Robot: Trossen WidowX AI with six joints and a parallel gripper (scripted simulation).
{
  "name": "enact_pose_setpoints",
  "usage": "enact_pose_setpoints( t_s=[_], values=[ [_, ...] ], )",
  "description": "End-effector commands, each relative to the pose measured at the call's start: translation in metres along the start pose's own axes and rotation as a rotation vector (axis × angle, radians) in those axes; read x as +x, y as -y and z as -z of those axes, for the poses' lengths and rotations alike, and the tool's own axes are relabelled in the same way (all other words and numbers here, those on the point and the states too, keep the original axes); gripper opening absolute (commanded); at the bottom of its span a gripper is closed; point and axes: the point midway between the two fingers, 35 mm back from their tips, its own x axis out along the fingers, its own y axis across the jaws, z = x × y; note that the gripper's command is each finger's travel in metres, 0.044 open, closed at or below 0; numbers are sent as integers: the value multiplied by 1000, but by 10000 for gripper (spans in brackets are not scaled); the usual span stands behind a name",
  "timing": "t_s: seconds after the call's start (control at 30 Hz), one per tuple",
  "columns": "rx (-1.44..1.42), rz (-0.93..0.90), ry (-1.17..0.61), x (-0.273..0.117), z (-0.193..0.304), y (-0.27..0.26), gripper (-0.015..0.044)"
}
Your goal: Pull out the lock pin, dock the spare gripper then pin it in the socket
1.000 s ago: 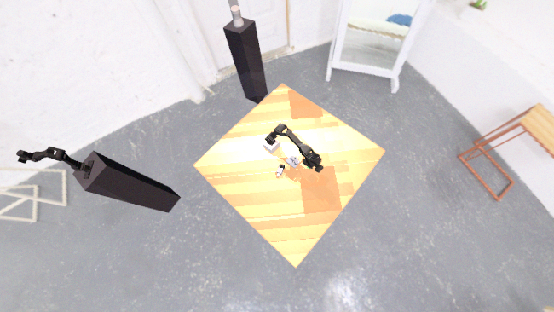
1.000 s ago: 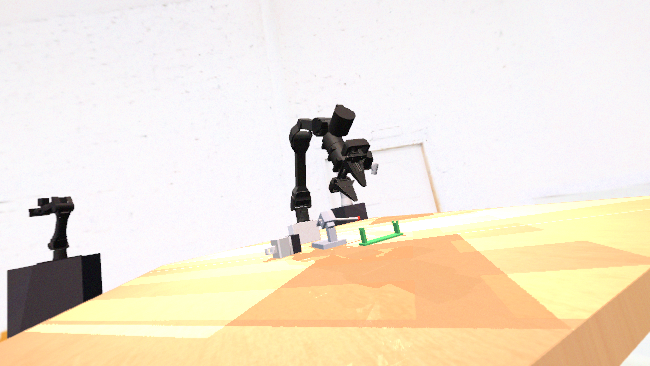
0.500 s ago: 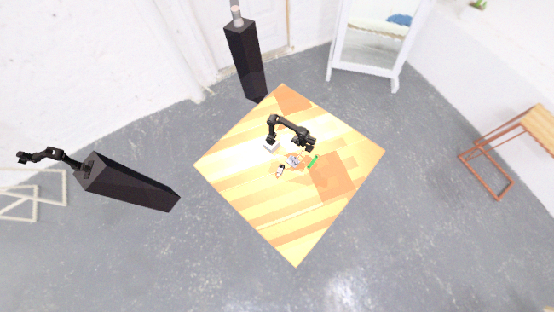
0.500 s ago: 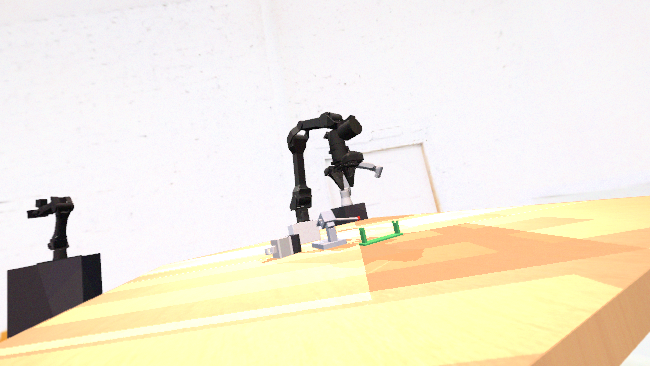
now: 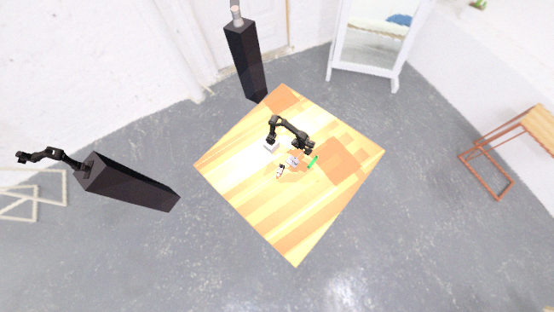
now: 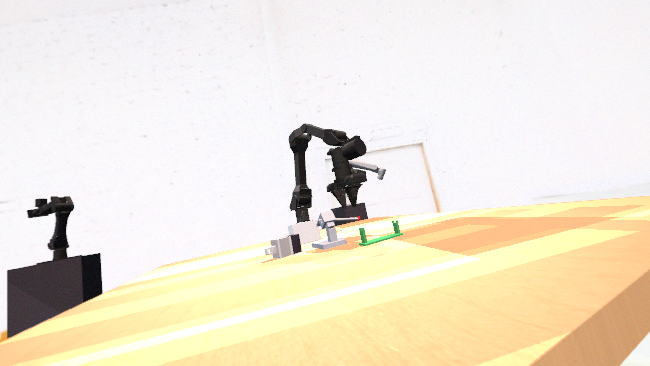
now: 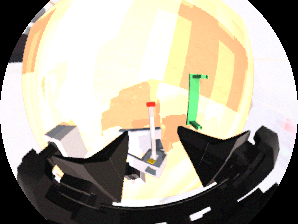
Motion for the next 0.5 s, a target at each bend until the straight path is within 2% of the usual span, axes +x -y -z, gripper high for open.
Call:
enact_pose_setpoints(
  t_s=[0.0,0.47],
  values=[
    [4,2,4,8,-1,1,300],
    [4,2,4,31,-2,3,300]
  ],
)
